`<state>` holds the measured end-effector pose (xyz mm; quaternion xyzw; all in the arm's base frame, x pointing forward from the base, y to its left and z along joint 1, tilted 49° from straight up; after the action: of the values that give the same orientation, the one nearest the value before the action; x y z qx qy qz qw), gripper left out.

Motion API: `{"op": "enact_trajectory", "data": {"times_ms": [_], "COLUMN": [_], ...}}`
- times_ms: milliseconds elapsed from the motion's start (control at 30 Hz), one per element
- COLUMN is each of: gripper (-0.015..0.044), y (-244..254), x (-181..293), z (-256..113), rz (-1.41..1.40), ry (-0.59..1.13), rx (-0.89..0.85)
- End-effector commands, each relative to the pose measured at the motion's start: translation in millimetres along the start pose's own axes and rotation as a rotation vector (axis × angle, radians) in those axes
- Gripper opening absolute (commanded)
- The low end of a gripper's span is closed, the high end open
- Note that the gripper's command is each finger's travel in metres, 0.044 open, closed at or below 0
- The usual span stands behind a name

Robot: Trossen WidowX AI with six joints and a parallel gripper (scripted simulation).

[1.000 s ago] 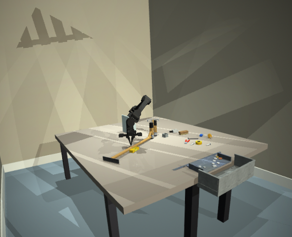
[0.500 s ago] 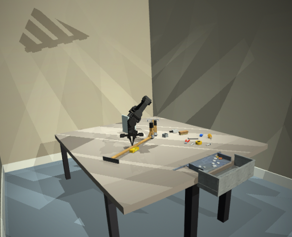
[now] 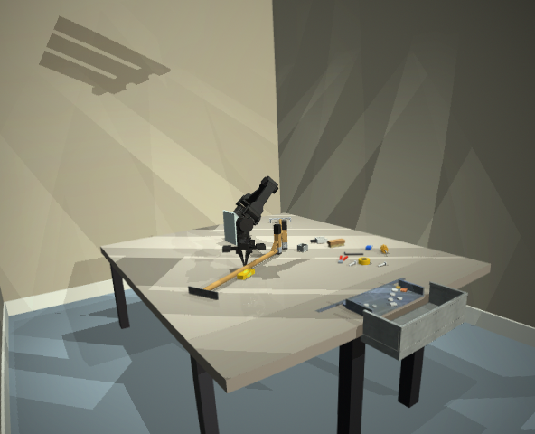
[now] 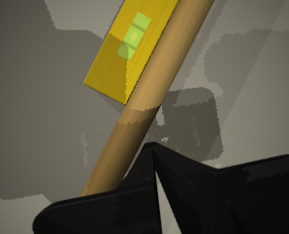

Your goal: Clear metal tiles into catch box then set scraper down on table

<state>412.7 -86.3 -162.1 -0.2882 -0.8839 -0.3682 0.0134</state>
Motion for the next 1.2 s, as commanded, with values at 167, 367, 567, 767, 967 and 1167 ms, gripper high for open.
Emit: {"op": "enact_trajectory", "data": {"times_ms": [167,367,567,767,967,1167], "gripper": [0.0000,0.0000,0.0000,0.0000,0.0000,0.0000], "y": [8.3,13.4,18.5,23.7,28.9,34.2], "x": [-5.9,-9.1,-12.2,-15.2,-18.0,-20.7], "z": [0.9,1.6,2.3,3.0,3.7,4.4], "rz": [0.005,0.005,0.005,0.004,0.004,0.004], "ry": [0.000,0.000,0.000,0.000,0.000,0.000], "rx": [-0.005,-0.005,-0.005,-0.006,-0.006,-0.006]}}
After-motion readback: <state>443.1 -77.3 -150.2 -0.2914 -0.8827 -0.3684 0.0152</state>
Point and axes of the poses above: the point midway between the two fingers, 35 mm back from their tips, its own z axis out along the fingers, its own y axis across the jaws, x = y × z, the point moved 5 cm from there along -z, back along the fingers, and after that the axes turned 5 degrees about z, right-handed, at the moved point
